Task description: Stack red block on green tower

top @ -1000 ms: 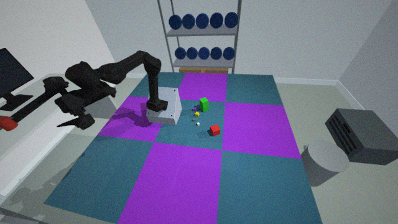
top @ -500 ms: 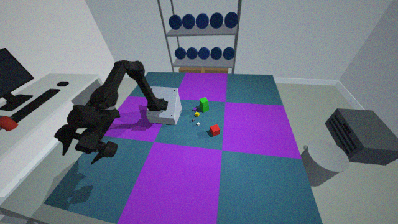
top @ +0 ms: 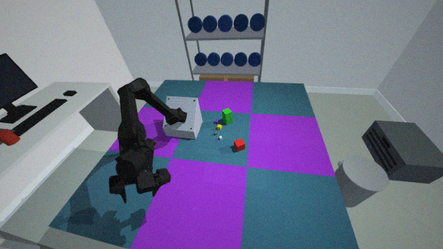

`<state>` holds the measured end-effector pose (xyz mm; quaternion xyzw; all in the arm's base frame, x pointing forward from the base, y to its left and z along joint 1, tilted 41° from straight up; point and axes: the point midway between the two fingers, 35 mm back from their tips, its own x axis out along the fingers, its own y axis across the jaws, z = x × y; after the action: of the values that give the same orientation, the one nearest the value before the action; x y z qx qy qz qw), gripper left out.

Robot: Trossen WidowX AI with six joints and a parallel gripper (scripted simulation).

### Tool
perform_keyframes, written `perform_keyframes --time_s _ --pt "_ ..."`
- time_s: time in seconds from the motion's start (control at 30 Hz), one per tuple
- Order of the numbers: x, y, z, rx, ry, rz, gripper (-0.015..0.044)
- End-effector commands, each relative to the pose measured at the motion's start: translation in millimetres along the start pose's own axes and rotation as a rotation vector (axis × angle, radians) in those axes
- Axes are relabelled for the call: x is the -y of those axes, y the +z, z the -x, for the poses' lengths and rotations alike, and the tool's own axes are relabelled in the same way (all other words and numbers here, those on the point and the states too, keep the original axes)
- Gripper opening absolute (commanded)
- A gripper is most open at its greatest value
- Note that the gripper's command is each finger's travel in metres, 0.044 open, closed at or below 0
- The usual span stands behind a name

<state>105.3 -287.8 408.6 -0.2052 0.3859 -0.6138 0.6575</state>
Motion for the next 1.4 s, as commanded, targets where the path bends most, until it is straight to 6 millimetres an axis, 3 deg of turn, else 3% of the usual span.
perform_keyframes --time_s 0.0,0.33,0.57,0.77,1.03,1.37 --pt "-34 12 -5 0.005 0.077 0.067 0.044" --pt "-145 41 3 0.022 0.311 0.277 0.044" --pt "-222 45 29 0.054 0.445 0.44 0.044" --pt "-267 44 50 0.063 0.515 0.555 0.044" --pt "-347 32 101 0.107 0.616 0.781 0.044" --pt "-416 -8 165 0.126 0.668 1.068 0.044"
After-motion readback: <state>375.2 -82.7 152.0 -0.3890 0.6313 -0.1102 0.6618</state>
